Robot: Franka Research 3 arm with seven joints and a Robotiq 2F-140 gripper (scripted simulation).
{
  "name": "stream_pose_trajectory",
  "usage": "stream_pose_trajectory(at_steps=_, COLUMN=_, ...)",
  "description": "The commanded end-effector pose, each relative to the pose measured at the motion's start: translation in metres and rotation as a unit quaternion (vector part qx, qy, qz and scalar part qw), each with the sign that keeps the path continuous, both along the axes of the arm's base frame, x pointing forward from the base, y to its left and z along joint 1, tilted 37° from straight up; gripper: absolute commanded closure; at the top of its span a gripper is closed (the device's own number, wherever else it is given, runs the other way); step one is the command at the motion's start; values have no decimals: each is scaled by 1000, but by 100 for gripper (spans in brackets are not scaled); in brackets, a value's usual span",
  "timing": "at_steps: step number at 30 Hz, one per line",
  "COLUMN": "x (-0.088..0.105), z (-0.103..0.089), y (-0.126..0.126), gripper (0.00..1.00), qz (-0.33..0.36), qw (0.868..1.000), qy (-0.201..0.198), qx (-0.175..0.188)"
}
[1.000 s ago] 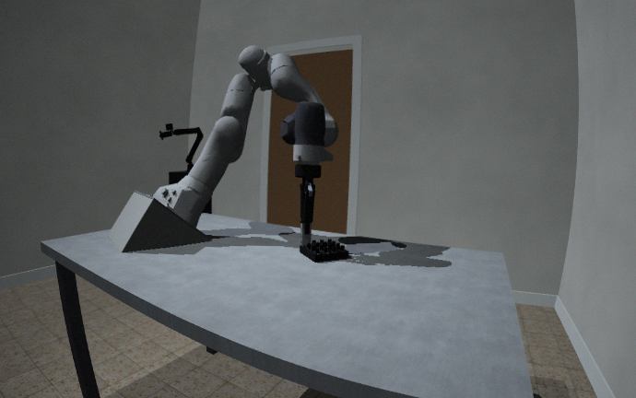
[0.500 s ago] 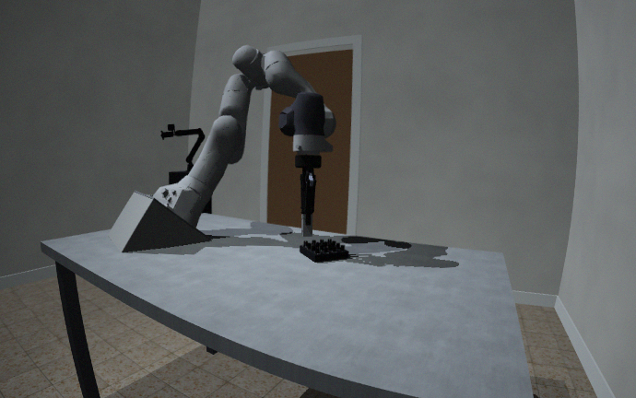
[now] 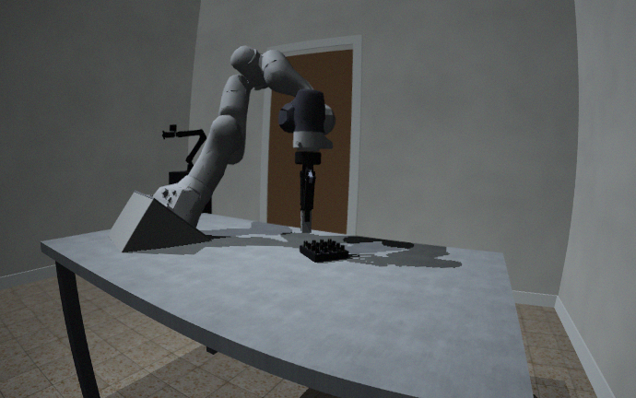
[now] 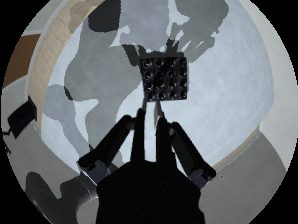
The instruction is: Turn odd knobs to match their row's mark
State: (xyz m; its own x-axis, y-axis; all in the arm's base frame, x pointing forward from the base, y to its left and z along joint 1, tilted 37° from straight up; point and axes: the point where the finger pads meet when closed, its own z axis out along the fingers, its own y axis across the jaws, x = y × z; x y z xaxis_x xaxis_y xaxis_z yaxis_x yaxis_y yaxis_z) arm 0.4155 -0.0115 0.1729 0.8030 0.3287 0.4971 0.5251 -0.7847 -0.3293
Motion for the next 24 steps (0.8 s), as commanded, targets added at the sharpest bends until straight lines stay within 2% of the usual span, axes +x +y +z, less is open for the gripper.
stream_pose_trajectory(at_steps=1, x=0, z=1, y=1, gripper=88, qz=-2, qw=1000, qy=4, qx=2)
stream_pose_trajectory(at_steps=6, x=5, z=5, y=1, gripper=88, qz=-2, qw=1000, qy=4, qx=1)
stream_pose_trajectory(at_steps=9, x=39, z=35, y=7, gripper=88, qz=-1, qw=1000, qy=3, qx=0)
stream_pose_trajectory(at_steps=12, x=62, z=56, y=14, gripper=88, qz=1, qw=1000, qy=2, qx=0)
stream_pose_trajectory(at_steps=24, x=64, z=58, y=15, gripper=88, qz=1, qw=1000, qy=2, qx=0)
